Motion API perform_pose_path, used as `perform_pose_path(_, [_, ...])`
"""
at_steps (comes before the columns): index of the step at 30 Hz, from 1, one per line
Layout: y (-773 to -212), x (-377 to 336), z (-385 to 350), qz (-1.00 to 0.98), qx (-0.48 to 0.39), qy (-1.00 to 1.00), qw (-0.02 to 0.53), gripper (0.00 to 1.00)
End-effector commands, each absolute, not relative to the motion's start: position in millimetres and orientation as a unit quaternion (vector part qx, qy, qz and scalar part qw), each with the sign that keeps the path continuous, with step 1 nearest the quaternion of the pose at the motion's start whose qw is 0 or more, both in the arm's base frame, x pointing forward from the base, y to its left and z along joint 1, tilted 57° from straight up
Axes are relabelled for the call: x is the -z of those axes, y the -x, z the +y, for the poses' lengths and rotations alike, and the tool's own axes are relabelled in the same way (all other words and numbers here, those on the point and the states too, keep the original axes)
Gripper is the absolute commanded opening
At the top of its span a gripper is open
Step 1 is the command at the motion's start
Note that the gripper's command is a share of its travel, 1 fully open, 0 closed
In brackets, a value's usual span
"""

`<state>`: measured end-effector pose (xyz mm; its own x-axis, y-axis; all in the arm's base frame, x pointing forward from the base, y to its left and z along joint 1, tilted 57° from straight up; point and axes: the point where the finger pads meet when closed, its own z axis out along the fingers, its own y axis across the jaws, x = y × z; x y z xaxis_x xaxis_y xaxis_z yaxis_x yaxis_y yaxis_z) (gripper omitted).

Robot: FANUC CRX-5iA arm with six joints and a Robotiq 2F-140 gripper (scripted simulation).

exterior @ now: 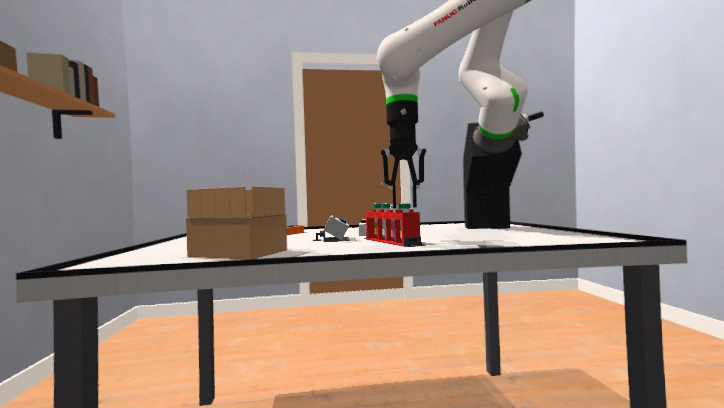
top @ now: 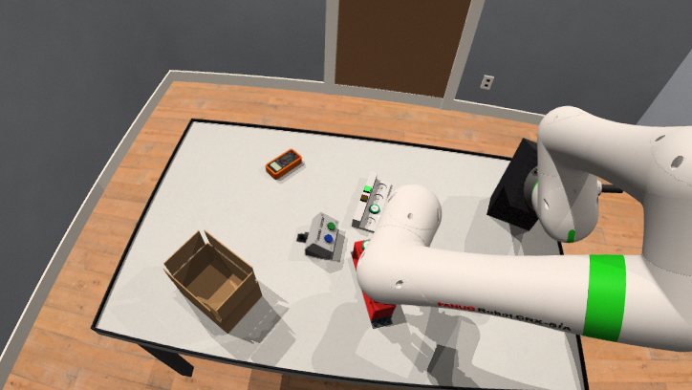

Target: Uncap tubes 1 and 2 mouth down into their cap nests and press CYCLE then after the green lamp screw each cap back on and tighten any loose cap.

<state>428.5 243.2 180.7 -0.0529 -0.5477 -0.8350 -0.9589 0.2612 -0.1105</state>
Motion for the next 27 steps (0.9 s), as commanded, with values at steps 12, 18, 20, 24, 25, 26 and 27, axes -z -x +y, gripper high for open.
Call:
perform_pose_path(12, [-428.8,-181.3,242.5,0.442,-0.090,0.758,0.471,0.41])
perform_pose_path(18, [-428.8,-181.3,242.5,0.344,-0.031,0.807,0.479,0.41])
perform_pose_path(20, [-428.8,-181.3,242.4,0.344,-0.031,0.807,0.479,0.41])
perform_pose_path(24, [-428.8,-181.3,242.5,0.344,-0.031,0.807,0.479,0.41])
perform_pose_path(25, [-428.8,-181.2,242.5,0.344,-0.031,0.807,0.479,0.41])
perform_pose_path(26, [-428.8,-181.2,242.5,0.344,-0.031,0.807,0.479,0.41])
perform_pose_path(27, [-428.8,-181.2,242.5,0.344,-0.031,0.807,0.479,0.30])
